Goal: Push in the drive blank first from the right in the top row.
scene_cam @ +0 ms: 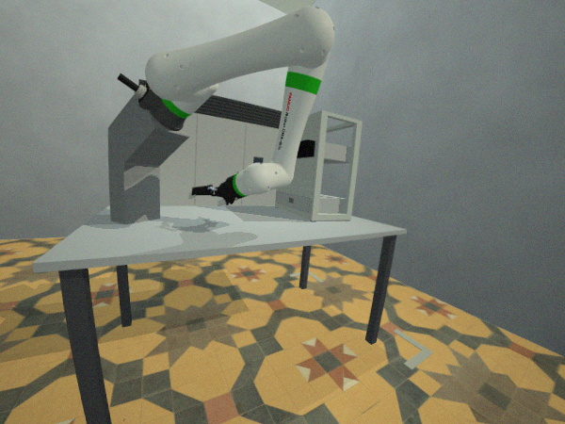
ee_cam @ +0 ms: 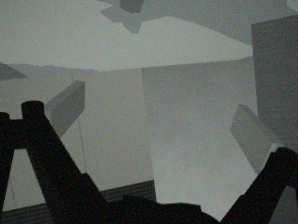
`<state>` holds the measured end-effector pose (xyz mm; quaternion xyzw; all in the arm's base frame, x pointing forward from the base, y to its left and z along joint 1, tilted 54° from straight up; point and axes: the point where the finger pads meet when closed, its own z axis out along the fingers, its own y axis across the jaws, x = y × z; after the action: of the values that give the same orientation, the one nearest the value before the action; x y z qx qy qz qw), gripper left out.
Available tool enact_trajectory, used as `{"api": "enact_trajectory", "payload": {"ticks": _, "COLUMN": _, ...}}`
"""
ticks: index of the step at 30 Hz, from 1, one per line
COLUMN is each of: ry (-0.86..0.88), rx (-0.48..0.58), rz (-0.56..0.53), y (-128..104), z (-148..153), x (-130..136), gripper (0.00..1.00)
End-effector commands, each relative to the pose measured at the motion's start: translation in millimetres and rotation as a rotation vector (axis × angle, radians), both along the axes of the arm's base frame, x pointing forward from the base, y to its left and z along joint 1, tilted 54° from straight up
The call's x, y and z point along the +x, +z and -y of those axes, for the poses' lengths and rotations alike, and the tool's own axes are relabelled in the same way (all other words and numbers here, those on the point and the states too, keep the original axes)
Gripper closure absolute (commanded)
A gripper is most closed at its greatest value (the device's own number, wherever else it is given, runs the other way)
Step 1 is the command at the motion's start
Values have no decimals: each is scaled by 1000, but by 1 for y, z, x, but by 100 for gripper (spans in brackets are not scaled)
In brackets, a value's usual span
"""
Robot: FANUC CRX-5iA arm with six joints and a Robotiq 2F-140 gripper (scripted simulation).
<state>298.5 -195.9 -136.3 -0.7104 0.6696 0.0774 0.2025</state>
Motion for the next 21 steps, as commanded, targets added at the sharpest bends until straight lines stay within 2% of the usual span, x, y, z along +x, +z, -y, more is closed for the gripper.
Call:
{"api": "enact_trajectory", "payload": {"ticks": 1, "ry": 0, "rx": 0, "rz": 0, "y": 0, "z": 0, "x": 0, "gripper": 0}}
{"api": "enact_trajectory", "payload": {"ticks": 21, "ry": -29, "rx": 29, "rz": -15, "y": 0, "z": -11, "x": -1, "gripper": 0}}
